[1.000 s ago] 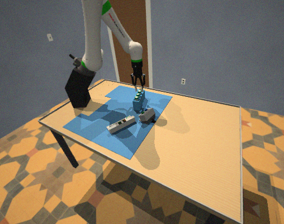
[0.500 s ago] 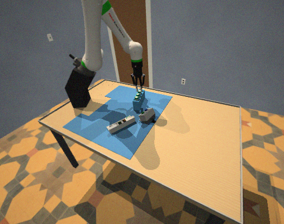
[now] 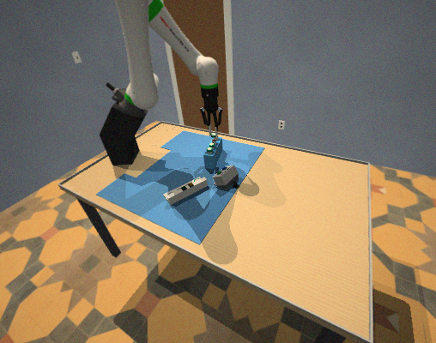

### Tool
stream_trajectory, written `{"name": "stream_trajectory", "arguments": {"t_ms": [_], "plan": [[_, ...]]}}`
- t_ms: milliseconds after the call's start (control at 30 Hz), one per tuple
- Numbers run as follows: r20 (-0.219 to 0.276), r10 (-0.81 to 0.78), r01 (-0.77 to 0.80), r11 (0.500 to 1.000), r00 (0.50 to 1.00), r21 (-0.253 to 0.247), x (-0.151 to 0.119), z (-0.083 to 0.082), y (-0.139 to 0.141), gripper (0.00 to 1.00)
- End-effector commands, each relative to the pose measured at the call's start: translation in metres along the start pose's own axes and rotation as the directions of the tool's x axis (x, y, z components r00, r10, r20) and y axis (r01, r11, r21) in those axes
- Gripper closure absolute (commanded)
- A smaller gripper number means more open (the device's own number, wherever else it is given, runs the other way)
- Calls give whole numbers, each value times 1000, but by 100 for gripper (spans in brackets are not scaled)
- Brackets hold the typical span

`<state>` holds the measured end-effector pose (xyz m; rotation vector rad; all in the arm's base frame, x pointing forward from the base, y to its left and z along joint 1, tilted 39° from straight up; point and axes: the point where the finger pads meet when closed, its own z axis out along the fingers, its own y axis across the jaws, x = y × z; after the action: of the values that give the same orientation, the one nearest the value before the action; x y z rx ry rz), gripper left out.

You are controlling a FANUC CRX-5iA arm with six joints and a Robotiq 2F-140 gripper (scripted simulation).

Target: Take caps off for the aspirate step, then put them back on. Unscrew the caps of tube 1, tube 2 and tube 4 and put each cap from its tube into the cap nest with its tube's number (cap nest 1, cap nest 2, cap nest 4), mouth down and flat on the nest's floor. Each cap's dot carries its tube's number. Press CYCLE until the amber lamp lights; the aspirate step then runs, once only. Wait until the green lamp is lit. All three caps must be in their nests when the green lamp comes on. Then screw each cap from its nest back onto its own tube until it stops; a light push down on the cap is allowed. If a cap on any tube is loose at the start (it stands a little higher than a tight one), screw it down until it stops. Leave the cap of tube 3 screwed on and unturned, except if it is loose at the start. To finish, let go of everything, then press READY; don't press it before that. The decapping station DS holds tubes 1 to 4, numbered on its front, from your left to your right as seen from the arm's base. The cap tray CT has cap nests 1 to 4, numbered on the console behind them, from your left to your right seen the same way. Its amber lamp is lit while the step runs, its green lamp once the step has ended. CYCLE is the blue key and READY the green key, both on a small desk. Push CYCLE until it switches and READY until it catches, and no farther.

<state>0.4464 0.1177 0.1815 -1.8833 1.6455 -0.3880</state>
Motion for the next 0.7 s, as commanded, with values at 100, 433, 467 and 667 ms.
{"name": "stream_trajectory", "arguments": {"t_ms": [100,433,467,667], "plan": [[0,-247,247,969,969,0,24,-1,5,100],[0,-618,618,786,786,1,65,-1,14,100],[0,-682,682,732,732,0,73,-1,16,100],[0,-756,756,654,654,0,97,-1,21,100]]}}
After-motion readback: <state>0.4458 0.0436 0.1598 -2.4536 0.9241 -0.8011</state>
